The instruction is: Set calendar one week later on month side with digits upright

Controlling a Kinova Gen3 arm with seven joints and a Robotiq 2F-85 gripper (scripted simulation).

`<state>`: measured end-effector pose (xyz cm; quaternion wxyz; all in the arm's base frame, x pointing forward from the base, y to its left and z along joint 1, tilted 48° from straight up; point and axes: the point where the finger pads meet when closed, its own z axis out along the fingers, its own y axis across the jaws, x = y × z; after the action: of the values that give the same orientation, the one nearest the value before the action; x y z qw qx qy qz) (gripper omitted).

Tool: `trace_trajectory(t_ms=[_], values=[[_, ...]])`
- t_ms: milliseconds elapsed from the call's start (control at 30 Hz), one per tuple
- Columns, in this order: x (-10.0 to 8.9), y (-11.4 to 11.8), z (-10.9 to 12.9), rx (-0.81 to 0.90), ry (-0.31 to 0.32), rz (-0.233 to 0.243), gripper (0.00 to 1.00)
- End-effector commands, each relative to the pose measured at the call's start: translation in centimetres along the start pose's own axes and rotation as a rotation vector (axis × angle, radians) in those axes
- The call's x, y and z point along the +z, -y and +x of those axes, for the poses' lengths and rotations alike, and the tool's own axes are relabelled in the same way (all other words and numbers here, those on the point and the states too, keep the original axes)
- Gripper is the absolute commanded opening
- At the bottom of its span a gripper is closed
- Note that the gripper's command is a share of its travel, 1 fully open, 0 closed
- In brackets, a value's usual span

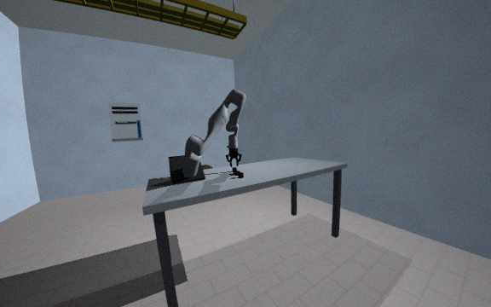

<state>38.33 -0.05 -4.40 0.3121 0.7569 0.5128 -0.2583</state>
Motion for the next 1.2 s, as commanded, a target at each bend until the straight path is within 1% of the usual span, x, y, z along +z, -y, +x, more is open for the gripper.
trace_trajectory(t_ms=[0, 900, 1167], values=[[-0.08, -0.02, 0.05, 0.0, -0.002, -0.001, 0.48], [-0.06, -0.02, 0.05, 0.0, -0.002, -0.001, 0.48], [0.7, -0.02, 0.05, 0.0, -0.002, -0.001, 0.48]])
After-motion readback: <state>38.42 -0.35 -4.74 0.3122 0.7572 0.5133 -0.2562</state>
